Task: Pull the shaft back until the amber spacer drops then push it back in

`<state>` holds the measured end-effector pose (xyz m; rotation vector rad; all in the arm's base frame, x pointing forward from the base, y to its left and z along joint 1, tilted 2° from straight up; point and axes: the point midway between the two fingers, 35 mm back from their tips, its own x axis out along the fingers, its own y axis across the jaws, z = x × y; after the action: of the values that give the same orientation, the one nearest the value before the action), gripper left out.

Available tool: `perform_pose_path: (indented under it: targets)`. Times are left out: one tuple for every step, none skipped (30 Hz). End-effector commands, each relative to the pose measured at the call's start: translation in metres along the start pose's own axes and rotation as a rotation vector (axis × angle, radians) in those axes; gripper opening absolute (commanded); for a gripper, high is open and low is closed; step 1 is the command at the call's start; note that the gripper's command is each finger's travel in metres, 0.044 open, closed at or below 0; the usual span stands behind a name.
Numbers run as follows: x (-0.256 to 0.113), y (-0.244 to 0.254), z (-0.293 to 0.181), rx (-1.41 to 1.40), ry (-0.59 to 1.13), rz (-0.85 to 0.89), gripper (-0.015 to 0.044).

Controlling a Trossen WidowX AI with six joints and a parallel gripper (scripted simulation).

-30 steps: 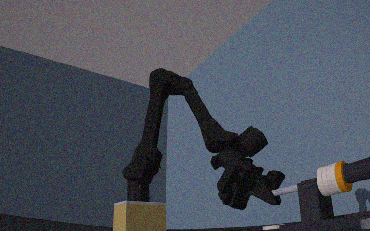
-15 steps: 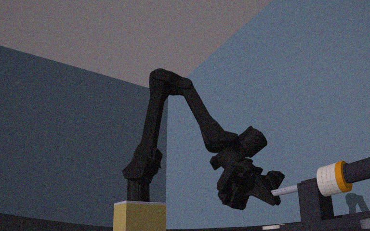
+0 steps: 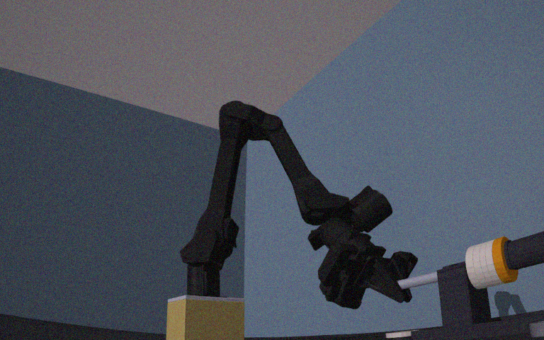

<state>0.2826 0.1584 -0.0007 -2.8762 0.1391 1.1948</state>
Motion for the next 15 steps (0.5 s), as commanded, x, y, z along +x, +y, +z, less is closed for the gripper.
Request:
perform_pose_path:
  targets:
    - [-0.0007, -0.0001, 0.0009, 0.002, -0.001, 0.000, 0.0000]
    - [-0.0007, -0.0001, 0.0010, 0.002, -0.001, 0.000, 0.0000]
    - [-0.0008, -0.0001, 0.0010, 0.002, -0.001, 0.000, 0.0000]
    - [-0.0009, -0.0001, 0.0011, 0.002, -0.001, 0.000, 0.0000]
    - [-0.0010, -0.0001, 0.0012, 0.002, -0.001, 0.000, 0.0000]
    - [-0.0010, -0.0001, 0.0013, 0.002, -0.001, 0.000, 0.0000]
    - [-0.0011, -0.0001, 0.0014, 0.002, -0.001, 0.000, 0.0000]
    - [-0.0012, -0.0001, 0.0014, 0.002, -0.001, 0.000, 0.0000]
    - [-0.0013, -0.0001, 0.0015, 0.002, -0.001, 0.000, 0.0000]
    - [-0.0013, -0.0001, 0.0016, 0.002, -0.001, 0.000, 0.0000]
    - [-0.0014, -0.0001, 0.0017, 0.002, -0.001, 0.000, 0.0000]
    - [-0.0015, -0.0001, 0.0017, 0.002, -0.001, 0.000, 0.0000]
    - [-0.0016, -0.0001, 0.0018, 0.002, -0.001, 0.000, 0.0000]
    - [-0.0016, -0.0001, 0.0019, 0.002, -0.001, 0.000, 0.0000]
    - [-0.0017, -0.0001, 0.0020, 0.002, -0.001, 0.000, 0.0000]
